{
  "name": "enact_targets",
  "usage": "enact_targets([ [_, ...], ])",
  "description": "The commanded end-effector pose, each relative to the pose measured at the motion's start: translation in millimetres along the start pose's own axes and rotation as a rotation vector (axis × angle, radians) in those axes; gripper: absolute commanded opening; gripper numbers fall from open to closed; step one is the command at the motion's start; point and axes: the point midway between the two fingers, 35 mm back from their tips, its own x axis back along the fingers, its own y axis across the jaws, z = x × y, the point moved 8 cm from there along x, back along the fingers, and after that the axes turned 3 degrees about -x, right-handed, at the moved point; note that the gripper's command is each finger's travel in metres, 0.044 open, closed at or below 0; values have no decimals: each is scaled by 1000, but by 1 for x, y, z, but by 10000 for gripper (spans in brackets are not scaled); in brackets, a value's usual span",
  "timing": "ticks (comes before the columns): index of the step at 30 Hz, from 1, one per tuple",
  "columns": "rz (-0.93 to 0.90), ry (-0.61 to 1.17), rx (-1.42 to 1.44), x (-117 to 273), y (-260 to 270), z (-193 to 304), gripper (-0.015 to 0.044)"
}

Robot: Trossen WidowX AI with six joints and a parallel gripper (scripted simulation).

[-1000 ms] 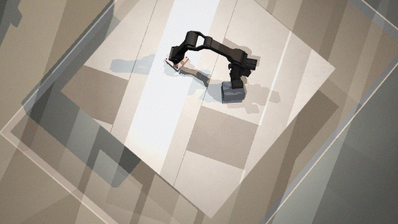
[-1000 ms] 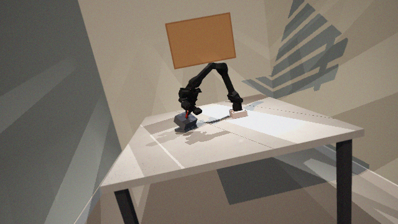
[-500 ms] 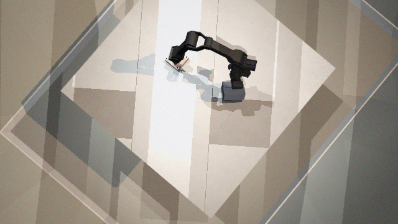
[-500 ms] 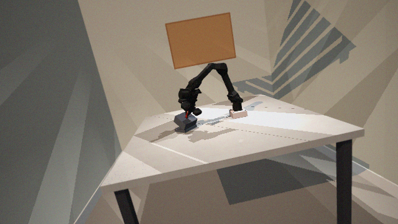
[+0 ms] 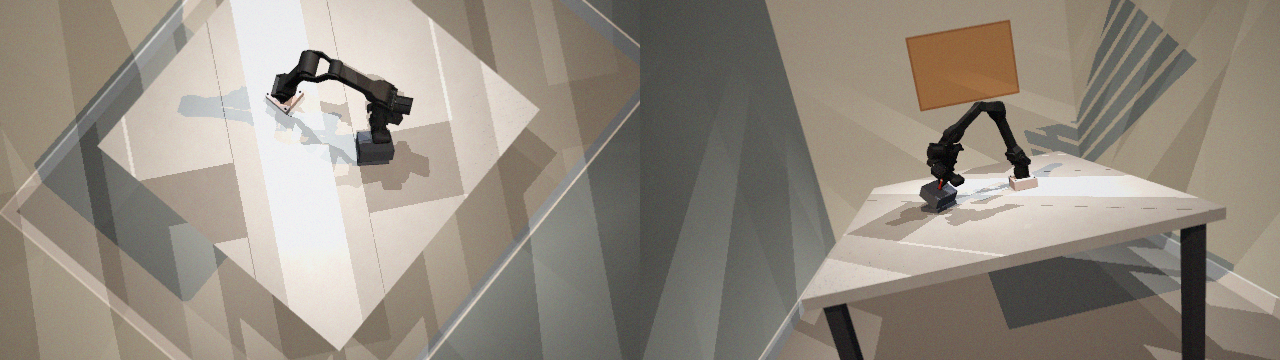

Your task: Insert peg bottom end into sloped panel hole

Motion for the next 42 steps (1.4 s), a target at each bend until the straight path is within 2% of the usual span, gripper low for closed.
enact_targets([
  [1,0,0,0,0,0,0,0],
  [18,-1,0,0,5,0,-1,440],
  [42,-6,4,3,53,1,-5,440],
])
